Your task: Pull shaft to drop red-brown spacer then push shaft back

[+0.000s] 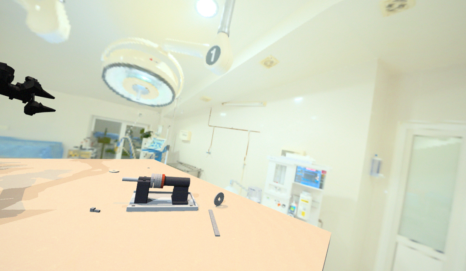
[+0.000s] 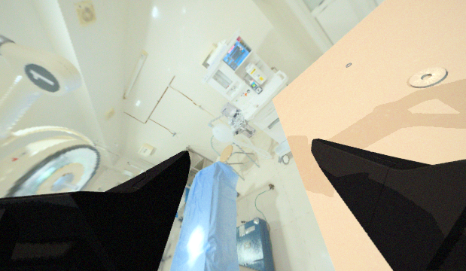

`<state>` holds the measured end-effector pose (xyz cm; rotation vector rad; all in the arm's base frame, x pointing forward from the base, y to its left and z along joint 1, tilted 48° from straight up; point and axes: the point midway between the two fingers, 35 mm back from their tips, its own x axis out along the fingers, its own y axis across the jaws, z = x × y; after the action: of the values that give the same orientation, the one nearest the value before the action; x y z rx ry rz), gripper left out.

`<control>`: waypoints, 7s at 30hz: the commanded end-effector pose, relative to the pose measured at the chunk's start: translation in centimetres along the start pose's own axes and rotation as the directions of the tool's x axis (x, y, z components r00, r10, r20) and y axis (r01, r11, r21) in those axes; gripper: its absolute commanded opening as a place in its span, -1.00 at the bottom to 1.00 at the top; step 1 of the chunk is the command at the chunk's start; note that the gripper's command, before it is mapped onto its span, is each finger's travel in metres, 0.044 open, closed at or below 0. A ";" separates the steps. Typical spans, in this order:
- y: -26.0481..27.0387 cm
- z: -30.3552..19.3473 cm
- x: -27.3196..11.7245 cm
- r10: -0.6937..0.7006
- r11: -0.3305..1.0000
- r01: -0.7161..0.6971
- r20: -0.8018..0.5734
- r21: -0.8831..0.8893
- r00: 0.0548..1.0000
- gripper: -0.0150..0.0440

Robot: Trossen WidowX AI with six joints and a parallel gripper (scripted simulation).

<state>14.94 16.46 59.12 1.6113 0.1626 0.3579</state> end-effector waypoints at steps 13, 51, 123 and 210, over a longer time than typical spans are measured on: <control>-14.1 -1.9 12.4 -0.099 0.284 0.091 0.065 -0.954 0.993 1.00; -55.6 28.4 4.2 -0.698 -0.581 -0.687 0.167 0.437 0.696 1.00; -56.1 28.1 4.4 -0.700 -0.574 -0.684 0.164 0.450 0.695 1.00; -59.3 28.7 7.5 -0.697 -0.576 -0.681 0.162 0.452 0.698 -0.31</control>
<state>37.92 -3.68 0.25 3.7717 -0.4097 -1.4143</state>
